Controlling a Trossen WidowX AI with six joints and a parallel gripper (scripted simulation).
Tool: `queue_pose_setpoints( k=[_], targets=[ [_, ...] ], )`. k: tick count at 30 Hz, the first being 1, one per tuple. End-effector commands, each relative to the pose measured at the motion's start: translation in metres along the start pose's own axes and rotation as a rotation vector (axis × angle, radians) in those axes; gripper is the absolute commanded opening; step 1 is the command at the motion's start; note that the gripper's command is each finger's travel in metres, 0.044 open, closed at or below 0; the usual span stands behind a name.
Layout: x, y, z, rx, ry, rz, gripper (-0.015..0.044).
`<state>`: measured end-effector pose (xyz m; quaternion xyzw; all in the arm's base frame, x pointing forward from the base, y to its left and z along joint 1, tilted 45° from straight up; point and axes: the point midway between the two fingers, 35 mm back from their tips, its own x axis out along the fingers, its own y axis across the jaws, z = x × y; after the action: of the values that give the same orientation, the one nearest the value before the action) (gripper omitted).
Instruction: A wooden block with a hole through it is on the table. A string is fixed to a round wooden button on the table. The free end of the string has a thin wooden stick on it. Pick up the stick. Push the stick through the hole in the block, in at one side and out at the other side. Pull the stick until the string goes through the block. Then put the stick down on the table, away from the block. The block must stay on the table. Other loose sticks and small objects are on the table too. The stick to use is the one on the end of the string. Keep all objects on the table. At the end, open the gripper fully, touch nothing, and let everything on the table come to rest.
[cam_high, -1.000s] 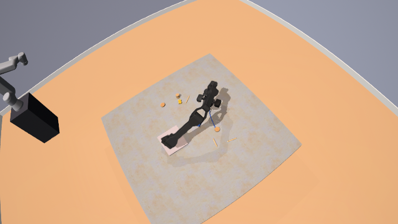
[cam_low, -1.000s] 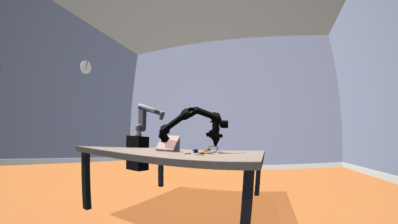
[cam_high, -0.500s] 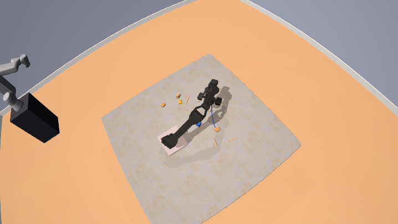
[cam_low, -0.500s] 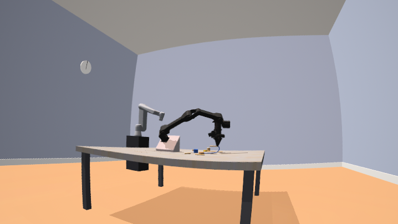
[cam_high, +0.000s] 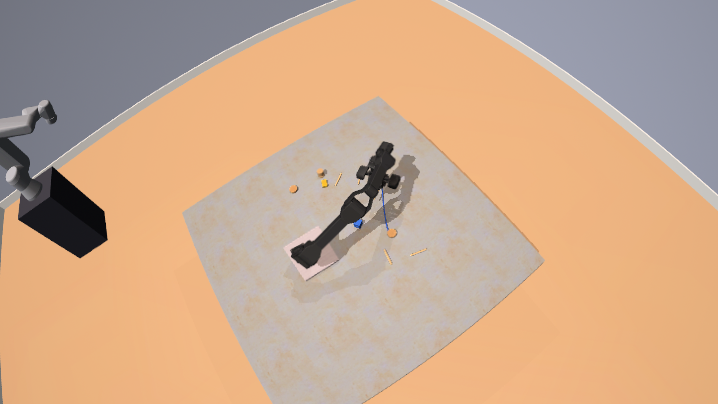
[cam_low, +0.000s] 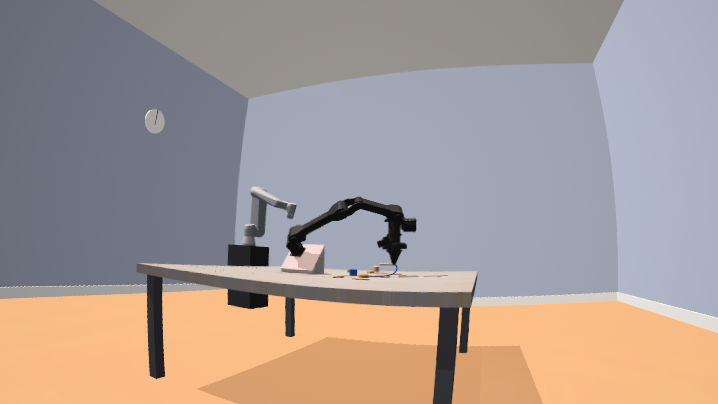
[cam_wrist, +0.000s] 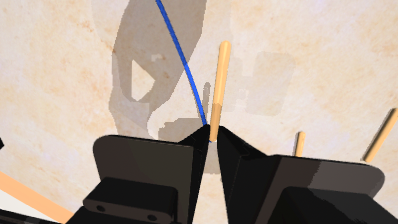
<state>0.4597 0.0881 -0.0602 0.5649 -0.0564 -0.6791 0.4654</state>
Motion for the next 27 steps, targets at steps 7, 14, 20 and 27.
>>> queue_pose_setpoints(
  k=[7, 14, 20, 27],
  targets=[
    [0.009, -0.008, 0.003, -0.002, 0.0, 0.002, 0.0],
    [0.016, -0.013, 0.005, -0.002, -0.001, 0.002, 0.0],
    [0.022, -0.017, 0.008, -0.002, -0.003, 0.002, 0.0],
    [0.028, -0.022, 0.011, -0.002, -0.004, 0.002, 0.0]
  ],
)
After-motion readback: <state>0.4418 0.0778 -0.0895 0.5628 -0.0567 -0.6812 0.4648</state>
